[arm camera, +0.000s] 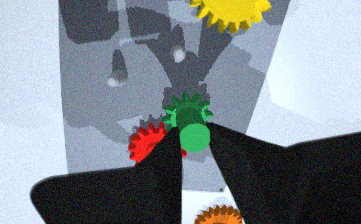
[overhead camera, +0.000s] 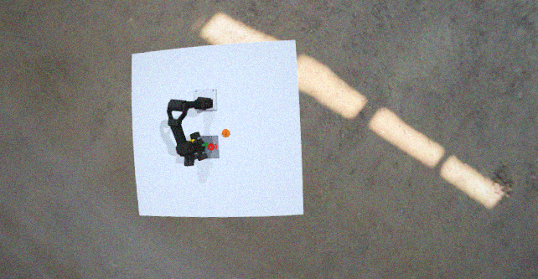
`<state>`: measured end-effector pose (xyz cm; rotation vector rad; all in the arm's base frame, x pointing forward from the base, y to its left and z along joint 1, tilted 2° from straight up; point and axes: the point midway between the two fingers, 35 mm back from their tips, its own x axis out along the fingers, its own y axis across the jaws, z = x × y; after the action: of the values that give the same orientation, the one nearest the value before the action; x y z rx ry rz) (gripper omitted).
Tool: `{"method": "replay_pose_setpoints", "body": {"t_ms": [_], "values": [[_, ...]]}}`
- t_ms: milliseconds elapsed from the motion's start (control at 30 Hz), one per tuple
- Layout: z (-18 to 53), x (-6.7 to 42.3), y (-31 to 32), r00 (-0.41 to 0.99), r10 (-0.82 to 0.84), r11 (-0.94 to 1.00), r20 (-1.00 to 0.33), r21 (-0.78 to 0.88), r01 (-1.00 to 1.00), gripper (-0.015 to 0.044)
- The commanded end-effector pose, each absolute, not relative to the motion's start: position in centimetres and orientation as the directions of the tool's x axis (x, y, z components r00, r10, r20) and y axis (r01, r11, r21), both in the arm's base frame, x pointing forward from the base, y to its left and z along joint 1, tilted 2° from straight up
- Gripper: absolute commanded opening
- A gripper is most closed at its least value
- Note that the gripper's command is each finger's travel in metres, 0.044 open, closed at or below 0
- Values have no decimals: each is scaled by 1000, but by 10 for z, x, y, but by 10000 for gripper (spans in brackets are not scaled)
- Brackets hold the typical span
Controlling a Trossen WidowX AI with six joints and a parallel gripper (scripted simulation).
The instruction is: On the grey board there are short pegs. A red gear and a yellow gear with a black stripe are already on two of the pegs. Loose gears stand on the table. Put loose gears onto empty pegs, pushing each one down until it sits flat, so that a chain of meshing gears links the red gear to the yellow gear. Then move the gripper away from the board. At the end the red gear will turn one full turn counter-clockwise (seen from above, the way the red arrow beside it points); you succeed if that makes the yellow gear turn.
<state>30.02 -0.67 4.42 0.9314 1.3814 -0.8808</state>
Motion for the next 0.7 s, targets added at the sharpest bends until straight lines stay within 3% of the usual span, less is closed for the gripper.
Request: {"method": "replay_pose_setpoints", "body": {"t_ms": [0, 267, 667], "values": [[43, 300, -7, 8, 28, 451, -1000, 20, 892, 0], [41, 300, -7, 8, 28, 362, -1000, 18, 932, 0], [40, 299, -7, 8, 28, 48, -1000, 9, 999, 0]]}}
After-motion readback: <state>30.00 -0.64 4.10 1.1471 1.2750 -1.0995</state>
